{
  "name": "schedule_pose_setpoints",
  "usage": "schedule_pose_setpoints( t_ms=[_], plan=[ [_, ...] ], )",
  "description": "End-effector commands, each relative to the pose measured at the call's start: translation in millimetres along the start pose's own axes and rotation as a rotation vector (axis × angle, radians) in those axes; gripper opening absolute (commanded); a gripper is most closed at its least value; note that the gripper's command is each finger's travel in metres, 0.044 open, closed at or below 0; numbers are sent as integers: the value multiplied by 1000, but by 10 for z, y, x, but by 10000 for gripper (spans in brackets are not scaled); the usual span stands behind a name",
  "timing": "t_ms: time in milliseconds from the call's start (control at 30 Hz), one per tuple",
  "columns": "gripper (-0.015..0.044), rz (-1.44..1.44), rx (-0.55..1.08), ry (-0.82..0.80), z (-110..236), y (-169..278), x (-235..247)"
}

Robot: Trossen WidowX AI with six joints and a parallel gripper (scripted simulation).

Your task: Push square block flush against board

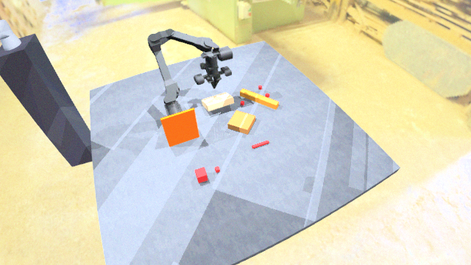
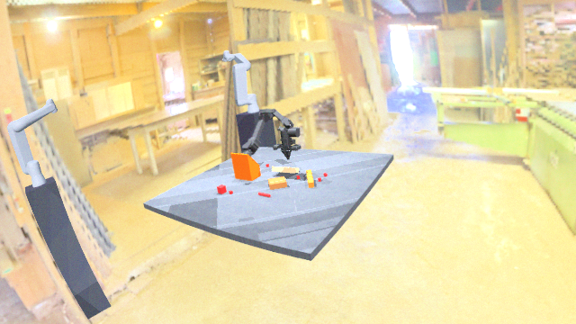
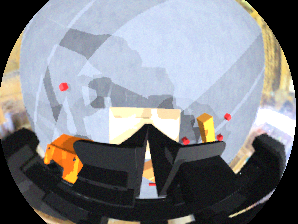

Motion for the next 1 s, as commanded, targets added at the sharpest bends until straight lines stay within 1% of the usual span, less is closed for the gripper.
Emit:
schedule_pose_setpoints(
  t_ms=[0, 967],
  plan=[
    [0, -2, -4, -8, -20, 26, 14],
    [0, -1, -7, -7, -14, -414, -4]
  ],
)
Point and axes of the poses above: the point midway between the two fingers, 35 mm back from their tips, its own z axis back along the fingers, its own x axis across the jaws, y = z × x, the point moved 9 cm from there along z, back along the fingers, and after that the axes turned 1 degree about -z, right-handed, at the moved point
